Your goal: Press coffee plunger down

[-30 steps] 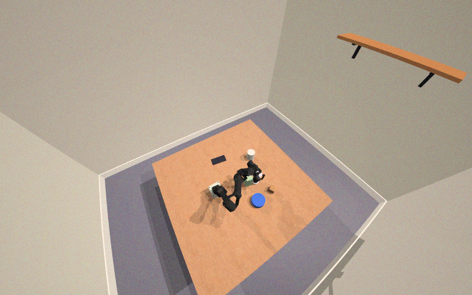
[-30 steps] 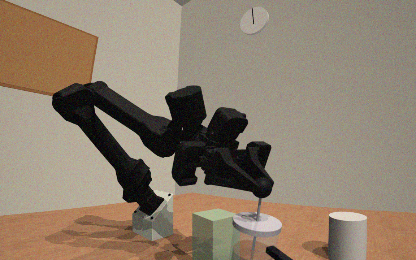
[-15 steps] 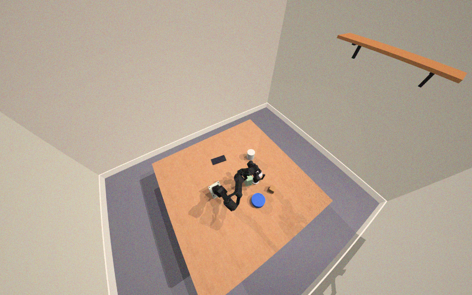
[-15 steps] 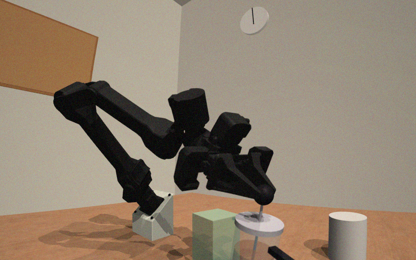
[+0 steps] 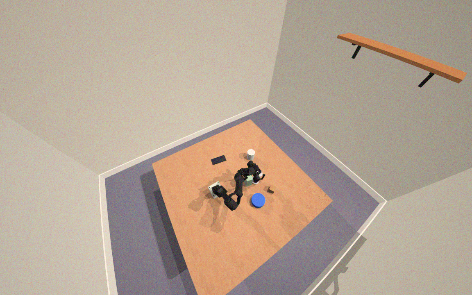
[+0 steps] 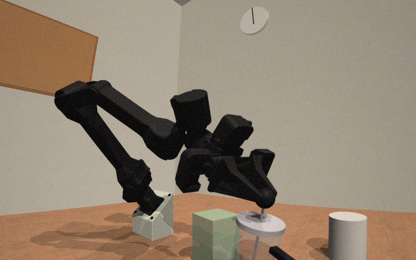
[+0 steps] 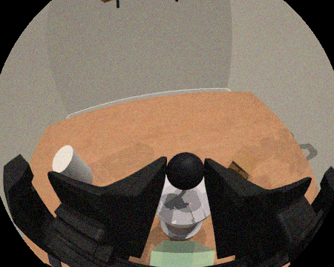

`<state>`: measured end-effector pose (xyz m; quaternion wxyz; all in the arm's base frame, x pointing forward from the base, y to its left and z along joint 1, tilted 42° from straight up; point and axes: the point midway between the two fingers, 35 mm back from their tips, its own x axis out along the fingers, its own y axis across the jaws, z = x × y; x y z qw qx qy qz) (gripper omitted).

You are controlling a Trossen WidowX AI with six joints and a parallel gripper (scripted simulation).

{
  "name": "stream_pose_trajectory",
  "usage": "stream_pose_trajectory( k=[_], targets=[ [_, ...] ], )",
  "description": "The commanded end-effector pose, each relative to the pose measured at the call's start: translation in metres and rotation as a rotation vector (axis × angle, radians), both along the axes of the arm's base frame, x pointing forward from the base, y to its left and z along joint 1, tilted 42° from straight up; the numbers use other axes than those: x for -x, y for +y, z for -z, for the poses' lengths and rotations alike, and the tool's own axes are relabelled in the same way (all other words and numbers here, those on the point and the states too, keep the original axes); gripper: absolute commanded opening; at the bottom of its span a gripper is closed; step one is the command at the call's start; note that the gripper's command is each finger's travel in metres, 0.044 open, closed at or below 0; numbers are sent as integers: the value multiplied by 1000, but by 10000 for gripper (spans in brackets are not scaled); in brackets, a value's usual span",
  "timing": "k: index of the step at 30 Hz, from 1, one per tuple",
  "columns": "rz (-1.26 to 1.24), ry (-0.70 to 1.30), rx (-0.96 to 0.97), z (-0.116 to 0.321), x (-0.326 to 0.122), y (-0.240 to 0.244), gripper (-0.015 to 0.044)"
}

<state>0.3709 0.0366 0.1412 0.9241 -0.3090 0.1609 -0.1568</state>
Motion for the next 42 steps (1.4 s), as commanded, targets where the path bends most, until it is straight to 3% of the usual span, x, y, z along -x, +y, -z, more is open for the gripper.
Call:
stream_pose_trajectory(
  k=[1, 40, 42],
  targets=[
    [21, 24, 19, 6, 0, -5, 116],
    [11, 10, 8, 3, -4, -1, 116],
    [11, 10, 8, 3, -4, -1, 169]
  ],
)
